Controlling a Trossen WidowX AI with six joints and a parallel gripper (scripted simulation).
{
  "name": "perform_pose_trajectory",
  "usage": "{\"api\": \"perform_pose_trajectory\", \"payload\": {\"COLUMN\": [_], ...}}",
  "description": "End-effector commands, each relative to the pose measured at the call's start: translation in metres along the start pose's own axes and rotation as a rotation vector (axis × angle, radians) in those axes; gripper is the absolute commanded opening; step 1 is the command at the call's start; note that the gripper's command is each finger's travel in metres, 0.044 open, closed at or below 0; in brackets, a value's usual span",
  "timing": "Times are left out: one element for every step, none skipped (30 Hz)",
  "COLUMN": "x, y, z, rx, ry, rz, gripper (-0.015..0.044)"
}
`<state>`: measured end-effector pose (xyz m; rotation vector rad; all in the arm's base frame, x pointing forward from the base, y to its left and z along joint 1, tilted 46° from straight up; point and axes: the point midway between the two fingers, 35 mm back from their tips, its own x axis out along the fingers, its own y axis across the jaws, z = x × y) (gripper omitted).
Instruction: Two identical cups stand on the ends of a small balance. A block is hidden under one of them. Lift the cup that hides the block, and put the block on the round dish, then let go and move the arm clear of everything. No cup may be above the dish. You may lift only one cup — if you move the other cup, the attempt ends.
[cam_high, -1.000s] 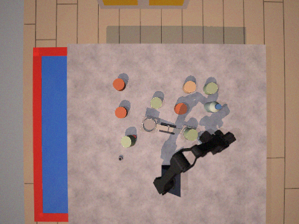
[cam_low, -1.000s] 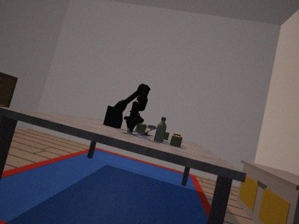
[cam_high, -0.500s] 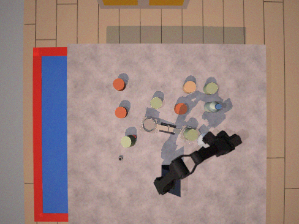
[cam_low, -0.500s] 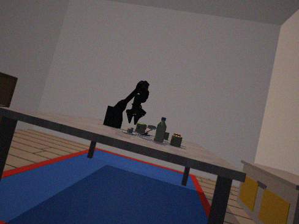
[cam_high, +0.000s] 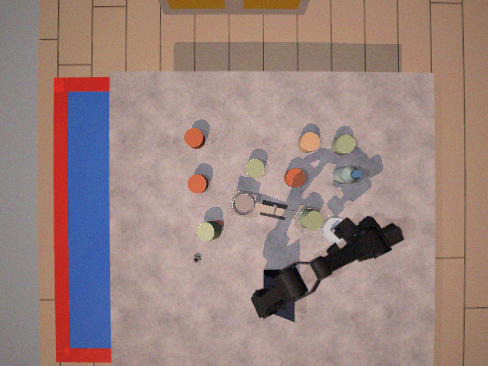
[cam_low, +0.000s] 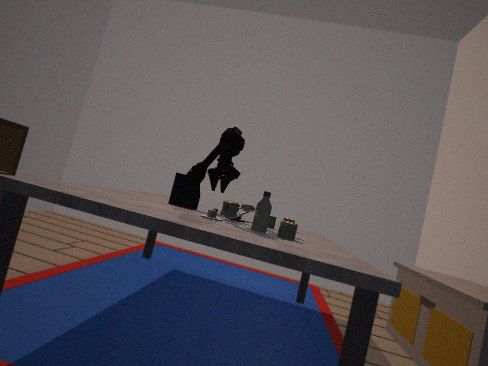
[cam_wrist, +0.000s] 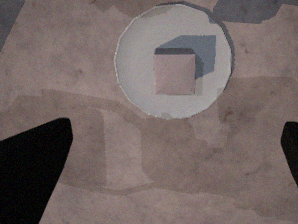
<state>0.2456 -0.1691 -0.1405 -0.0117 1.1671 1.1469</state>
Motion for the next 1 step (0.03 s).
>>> {"api": "perform_pose_trajectory", "payload": {"x": [-0.0007], "y": [0.0000], "z": [-0.0004], "rx": [-0.007], "ry": [0.004], "rz": [0.000], "gripper": [0.0440]}}
